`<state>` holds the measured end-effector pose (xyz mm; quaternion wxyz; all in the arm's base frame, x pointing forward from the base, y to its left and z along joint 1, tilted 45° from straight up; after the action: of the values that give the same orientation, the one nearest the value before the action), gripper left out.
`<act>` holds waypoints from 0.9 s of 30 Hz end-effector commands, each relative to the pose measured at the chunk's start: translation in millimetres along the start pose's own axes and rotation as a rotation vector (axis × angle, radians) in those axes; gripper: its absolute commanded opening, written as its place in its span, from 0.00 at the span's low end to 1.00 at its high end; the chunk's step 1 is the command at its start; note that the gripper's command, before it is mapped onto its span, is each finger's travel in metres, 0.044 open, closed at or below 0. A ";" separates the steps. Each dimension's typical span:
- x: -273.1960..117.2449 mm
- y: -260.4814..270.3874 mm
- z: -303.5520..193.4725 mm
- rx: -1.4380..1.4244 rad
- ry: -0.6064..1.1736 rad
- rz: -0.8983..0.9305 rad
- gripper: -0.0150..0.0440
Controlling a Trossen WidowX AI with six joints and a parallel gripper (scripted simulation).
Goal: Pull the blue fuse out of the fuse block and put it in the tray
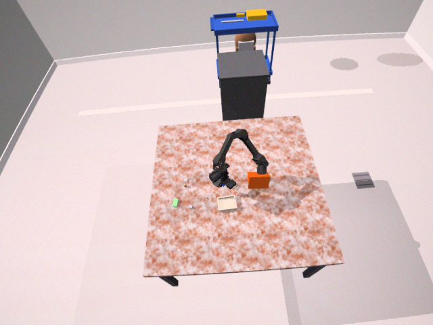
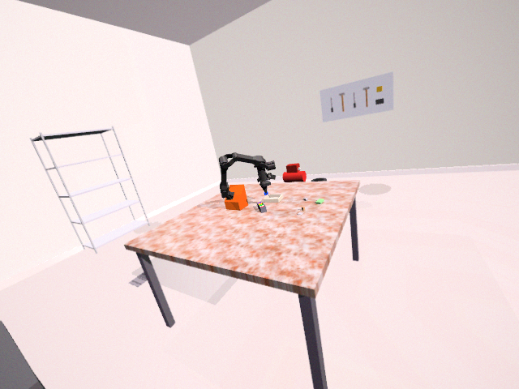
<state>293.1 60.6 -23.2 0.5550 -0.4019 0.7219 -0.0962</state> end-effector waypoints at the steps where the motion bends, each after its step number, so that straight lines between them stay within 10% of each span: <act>1: 0.5 18.4 11.0 -0.003 0.004 0.004 0.25; 27: 14.4 102.1 48.1 0.001 0.007 0.001 0.25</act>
<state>287.6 135.9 -106.0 0.5553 -0.4007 0.7223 -0.0970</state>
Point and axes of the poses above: the point midway between the two fingers, 35 mm back from their tips, its own x axis out along the fingers, its own y axis across the jaws, z = x × y, the point moved 1 cm from there along -x, back along the fingers, and after that the axes turned 12 degrees about x, right-handed, at the moved point
